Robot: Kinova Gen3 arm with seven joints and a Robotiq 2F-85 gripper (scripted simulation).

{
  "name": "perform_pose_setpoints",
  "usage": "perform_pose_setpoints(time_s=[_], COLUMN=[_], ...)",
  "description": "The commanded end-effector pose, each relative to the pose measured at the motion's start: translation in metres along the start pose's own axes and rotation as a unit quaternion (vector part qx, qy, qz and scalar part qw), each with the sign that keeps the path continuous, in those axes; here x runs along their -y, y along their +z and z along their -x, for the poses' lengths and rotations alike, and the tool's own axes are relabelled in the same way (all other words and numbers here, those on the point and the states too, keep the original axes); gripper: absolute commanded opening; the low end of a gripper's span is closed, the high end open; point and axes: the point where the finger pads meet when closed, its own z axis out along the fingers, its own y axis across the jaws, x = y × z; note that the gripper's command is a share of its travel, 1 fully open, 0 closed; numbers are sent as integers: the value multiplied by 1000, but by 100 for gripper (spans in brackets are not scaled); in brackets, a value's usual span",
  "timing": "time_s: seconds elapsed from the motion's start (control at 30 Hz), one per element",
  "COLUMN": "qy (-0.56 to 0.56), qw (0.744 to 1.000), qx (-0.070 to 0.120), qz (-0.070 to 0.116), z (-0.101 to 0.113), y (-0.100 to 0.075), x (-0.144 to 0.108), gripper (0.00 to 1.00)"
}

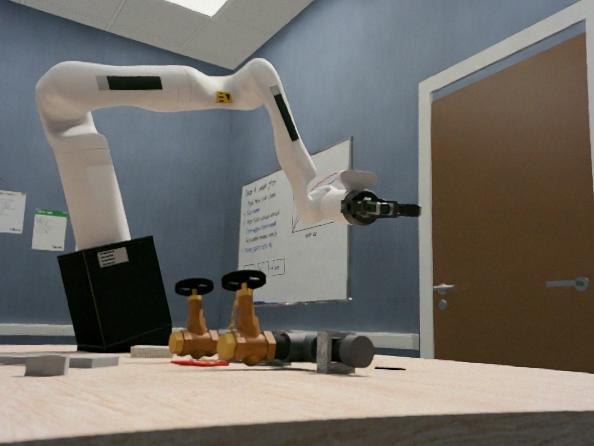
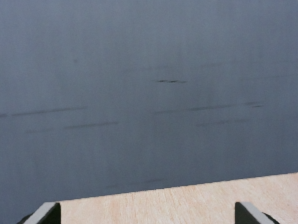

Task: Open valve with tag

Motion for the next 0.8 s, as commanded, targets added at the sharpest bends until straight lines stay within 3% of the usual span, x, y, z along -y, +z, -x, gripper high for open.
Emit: perform_pose_setpoints(time_s=[0.0, 0.6, 0.77], qy=[1, 1, 14], qw=[1000, 1000, 1000], qx=[0, 0, 10], qz=[0, 0, 12], z=[-1, -1, -1], y=[0, 0, 8], x=[1, 0, -6], gripper=[100, 100, 100])
